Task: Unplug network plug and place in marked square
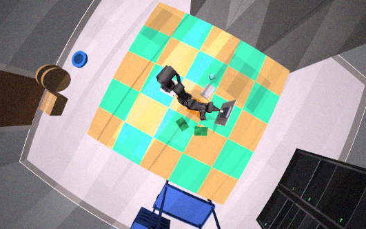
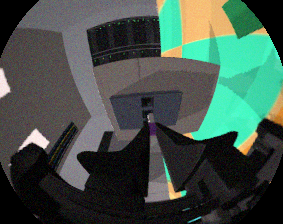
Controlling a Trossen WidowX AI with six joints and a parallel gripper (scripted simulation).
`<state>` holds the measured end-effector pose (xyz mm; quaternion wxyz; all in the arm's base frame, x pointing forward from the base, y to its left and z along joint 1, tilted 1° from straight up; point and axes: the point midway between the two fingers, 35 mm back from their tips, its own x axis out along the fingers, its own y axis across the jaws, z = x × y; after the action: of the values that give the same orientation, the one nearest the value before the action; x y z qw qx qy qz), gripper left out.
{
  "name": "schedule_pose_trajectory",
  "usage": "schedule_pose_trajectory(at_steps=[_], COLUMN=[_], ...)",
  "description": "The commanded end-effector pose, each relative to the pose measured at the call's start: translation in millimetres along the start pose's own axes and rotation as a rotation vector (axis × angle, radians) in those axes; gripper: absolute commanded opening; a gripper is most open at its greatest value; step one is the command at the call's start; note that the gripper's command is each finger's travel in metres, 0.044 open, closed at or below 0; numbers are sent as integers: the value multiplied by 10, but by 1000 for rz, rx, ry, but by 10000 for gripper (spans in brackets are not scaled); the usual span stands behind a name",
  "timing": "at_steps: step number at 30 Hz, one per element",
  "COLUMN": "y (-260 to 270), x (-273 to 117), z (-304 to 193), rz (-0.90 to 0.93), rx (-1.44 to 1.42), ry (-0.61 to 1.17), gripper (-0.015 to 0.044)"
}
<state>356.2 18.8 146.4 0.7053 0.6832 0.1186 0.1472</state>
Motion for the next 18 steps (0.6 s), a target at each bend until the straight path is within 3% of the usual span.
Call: schedule_pose_trajectory(at_steps=[1,18], y=[-11,-13], x=[-44,-149], z=[-15,-29], rz=[-3,-4], rx=[5,5], ry=[2,2], gripper=[0,0])
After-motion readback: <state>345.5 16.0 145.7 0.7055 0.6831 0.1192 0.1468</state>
